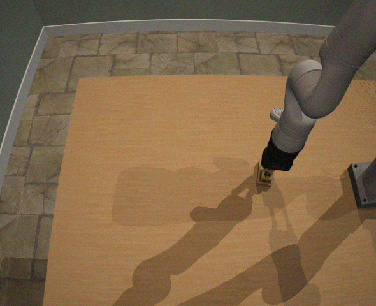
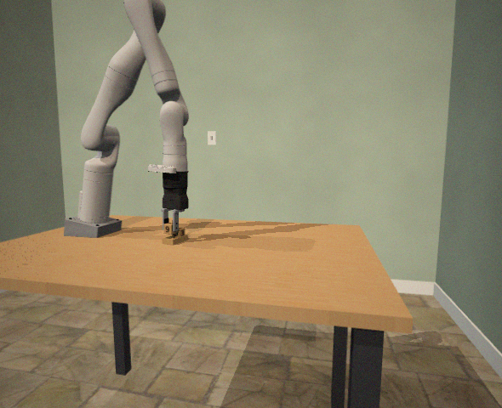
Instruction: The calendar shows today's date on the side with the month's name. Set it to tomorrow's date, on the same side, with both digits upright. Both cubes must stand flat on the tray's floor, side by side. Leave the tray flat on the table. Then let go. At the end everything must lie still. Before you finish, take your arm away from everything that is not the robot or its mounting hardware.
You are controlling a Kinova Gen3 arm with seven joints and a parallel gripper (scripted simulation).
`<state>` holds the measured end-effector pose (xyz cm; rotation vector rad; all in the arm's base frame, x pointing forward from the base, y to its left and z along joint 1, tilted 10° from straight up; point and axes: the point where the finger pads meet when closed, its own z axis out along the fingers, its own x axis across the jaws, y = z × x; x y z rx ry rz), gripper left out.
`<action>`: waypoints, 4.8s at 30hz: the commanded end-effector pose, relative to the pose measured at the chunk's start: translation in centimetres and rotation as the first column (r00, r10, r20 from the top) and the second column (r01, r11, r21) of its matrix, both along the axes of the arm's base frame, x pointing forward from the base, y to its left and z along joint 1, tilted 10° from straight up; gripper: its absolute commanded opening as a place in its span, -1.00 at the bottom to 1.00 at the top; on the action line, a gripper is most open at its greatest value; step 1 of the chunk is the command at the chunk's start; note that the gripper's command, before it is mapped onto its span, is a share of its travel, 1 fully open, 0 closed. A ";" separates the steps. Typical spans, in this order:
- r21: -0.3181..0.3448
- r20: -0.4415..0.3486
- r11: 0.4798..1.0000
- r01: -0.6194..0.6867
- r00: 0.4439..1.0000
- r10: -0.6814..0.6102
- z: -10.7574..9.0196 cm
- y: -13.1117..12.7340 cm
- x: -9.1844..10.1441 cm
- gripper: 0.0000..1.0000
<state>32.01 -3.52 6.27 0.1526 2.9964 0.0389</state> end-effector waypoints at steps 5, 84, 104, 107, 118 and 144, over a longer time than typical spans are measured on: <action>-0.002 0.025 1.000 0.012 1.000 -0.012 2.5 -0.5 0.3 0.14; -0.083 0.014 0.888 -0.452 0.891 0.455 4.9 16.6 0.1 0.14; -0.082 0.014 0.888 -0.452 0.891 0.455 -1.6 16.7 1.3 0.14; -0.082 0.014 0.888 -0.452 0.891 0.455 -1.9 16.7 1.3 0.14; -0.082 0.014 0.888 -0.452 0.891 0.455 -2.0 16.7 1.3 0.14; -0.082 0.014 0.888 -0.452 0.891 0.455 -2.0 16.7 1.3 0.14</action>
